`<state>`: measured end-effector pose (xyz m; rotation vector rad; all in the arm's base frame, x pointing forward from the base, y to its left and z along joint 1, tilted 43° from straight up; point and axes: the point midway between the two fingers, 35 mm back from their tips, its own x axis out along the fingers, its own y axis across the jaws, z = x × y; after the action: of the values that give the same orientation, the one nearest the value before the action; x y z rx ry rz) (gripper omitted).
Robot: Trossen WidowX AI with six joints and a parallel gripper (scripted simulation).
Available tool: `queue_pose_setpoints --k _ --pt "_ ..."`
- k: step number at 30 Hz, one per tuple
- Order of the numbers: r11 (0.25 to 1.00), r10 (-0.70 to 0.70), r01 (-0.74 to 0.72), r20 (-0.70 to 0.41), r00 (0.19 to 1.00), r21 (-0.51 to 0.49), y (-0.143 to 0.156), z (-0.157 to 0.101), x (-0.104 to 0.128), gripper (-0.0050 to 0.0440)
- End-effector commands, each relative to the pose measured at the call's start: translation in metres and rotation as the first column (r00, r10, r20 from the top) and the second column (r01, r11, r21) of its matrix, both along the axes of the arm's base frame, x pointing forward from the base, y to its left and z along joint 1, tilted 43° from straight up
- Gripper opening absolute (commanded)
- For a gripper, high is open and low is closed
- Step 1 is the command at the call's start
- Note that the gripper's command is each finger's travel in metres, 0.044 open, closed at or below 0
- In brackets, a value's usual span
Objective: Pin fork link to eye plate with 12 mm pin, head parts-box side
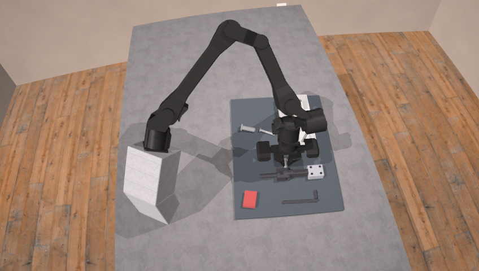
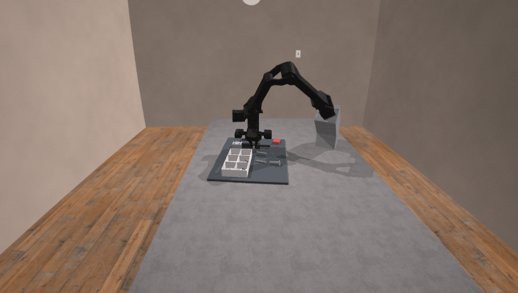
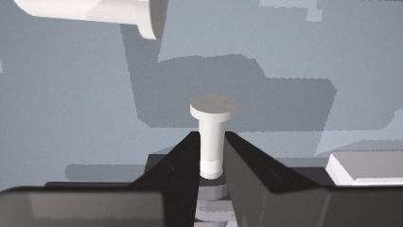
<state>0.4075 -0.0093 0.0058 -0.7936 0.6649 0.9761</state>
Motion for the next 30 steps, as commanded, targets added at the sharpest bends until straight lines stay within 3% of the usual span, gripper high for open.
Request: queue_pose_setpoints --k 1,30 --pt "1.0 -0.005 0.005 -0.003 1.0 -0.002 -0.0014 -0.0011 -0.0003 0.0019" --pt "1.0 -0.005 0.005 -0.003 1.0 -0.002 -0.0036 -0.0029 -0.0007 0.0019"
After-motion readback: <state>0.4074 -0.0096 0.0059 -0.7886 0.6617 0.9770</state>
